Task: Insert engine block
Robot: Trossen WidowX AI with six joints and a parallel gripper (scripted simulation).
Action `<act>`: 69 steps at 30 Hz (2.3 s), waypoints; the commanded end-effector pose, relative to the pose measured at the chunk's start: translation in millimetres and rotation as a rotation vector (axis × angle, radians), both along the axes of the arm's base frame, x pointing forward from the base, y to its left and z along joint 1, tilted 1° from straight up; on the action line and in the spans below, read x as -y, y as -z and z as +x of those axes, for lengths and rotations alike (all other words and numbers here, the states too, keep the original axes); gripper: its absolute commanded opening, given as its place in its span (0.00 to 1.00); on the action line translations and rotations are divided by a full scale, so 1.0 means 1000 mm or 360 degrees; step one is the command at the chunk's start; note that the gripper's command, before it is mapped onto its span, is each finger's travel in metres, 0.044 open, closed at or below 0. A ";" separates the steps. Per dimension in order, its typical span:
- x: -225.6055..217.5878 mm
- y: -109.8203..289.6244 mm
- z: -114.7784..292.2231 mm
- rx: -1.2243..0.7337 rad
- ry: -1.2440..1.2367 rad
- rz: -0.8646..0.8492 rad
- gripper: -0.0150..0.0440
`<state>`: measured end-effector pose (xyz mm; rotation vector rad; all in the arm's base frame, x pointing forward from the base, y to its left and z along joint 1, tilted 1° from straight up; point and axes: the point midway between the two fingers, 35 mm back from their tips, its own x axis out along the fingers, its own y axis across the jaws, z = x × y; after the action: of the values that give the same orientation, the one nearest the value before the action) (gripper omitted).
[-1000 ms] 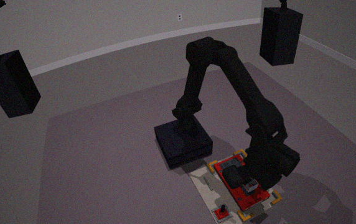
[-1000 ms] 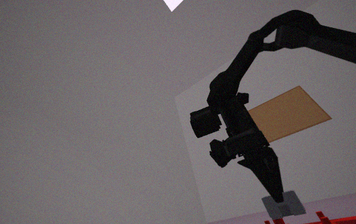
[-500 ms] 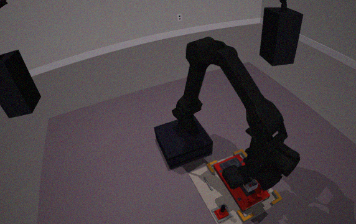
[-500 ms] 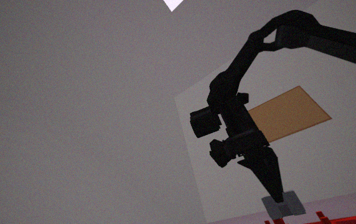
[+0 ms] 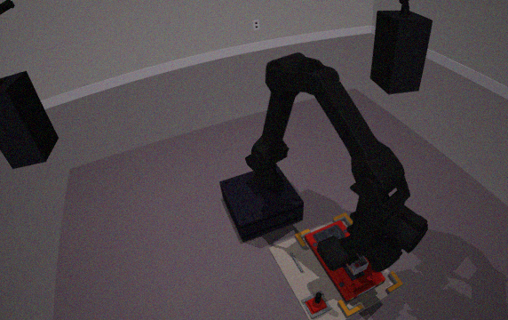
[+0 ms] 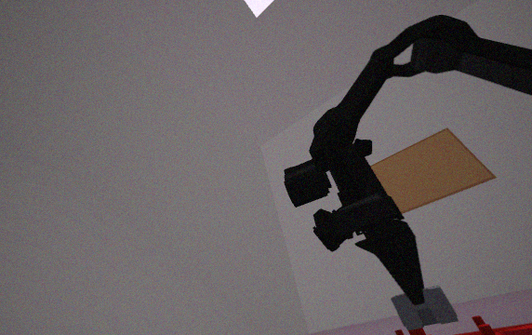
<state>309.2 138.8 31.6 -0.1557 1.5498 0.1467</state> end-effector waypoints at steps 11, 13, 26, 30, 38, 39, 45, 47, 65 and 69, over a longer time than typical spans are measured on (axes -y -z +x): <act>0.000 0.004 0.001 0.0001 0.0009 0.0004 0.52; 0.000 0.005 0.001 0.0001 0.0009 0.0004 0.52; -0.001 0.009 0.001 0.0001 0.0009 0.0004 0.52; -0.001 0.010 0.001 0.0001 0.0008 0.0004 0.52; -0.001 0.012 0.001 0.0001 0.0007 0.0004 0.52; -0.001 0.013 0.001 0.0001 0.0007 0.0004 0.52; -0.001 0.014 0.001 0.0001 0.0006 0.0004 0.52; -0.001 0.015 0.001 0.0001 0.0005 0.0004 0.52; -0.001 0.020 0.001 0.0001 0.0003 0.0004 0.52; -0.001 0.021 0.001 0.0001 0.0002 0.0004 0.52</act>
<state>309.8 139.1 11.2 -0.1552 1.5500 0.1461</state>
